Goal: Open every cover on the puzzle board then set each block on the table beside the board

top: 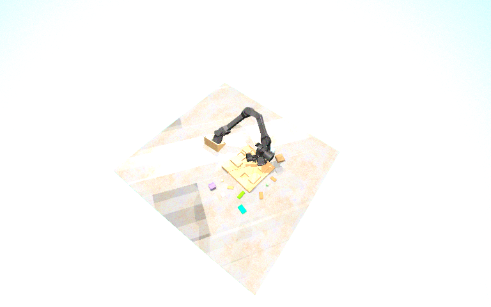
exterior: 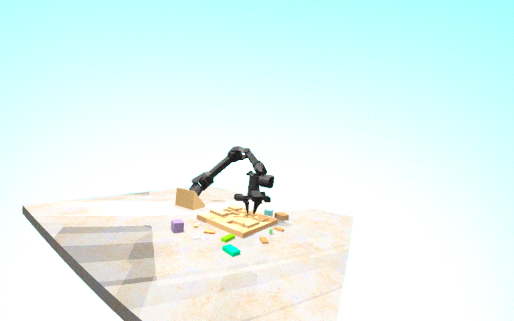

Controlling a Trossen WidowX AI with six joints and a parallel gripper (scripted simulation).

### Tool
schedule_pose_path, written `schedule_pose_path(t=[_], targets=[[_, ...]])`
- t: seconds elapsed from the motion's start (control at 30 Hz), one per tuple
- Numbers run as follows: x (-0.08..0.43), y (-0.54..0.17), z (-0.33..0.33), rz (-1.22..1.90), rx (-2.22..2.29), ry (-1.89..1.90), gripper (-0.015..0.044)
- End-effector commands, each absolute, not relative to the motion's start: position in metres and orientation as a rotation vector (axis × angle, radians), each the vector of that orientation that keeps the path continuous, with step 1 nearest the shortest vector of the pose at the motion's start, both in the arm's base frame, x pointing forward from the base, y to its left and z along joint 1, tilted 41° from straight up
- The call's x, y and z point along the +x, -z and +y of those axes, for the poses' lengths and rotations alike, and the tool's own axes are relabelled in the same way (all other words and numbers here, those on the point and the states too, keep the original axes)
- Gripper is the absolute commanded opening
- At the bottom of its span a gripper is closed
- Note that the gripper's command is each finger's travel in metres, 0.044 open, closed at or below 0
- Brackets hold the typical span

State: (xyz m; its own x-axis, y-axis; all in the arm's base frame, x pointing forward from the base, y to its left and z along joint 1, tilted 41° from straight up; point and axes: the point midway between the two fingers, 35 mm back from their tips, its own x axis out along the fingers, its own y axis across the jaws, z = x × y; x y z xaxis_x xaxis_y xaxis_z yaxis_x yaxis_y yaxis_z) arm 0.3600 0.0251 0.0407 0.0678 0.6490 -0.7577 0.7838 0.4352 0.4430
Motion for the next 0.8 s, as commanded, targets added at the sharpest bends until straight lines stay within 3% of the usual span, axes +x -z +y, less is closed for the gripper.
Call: schedule_pose_path(t=[0.0, 0.77], targets=[[0.359, -0.036, 0.029, 1.646, 1.277, 0.162, 0.0144], [0.359, -0.026, 0.038, 1.646, 1.278, 0.161, 0.0144]])
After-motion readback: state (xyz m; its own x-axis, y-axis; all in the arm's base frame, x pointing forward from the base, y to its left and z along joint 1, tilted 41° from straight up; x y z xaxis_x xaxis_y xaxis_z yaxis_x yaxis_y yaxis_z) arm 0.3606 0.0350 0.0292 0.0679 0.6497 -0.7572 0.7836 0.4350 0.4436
